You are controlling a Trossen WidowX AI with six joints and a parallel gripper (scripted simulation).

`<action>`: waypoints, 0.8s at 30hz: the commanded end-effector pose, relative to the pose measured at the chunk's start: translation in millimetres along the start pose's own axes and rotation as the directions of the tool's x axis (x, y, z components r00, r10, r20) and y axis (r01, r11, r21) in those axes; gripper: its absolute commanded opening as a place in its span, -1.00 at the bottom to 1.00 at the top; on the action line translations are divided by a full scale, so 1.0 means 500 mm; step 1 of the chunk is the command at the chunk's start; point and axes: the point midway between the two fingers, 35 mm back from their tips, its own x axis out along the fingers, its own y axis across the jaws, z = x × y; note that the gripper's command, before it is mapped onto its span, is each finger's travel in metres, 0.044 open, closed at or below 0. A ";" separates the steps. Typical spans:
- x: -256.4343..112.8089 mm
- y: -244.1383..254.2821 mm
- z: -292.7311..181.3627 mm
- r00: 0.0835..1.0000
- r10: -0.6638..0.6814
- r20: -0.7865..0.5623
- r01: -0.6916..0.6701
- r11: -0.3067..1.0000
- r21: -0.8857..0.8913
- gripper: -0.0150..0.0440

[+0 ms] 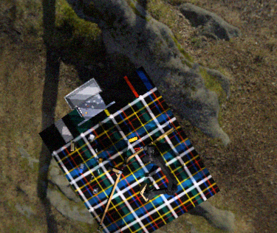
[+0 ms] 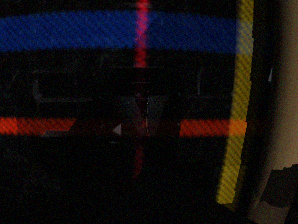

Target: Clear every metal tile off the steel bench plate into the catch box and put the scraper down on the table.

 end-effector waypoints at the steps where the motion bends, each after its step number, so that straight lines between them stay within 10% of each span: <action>1: 0.011 0.005 0.005 1.000 0.008 0.006 -0.008 1.000 -0.010 -0.49; 24: 0.008 -0.038 -0.003 1.000 0.007 0.007 -0.007 1.000 -0.009 -0.49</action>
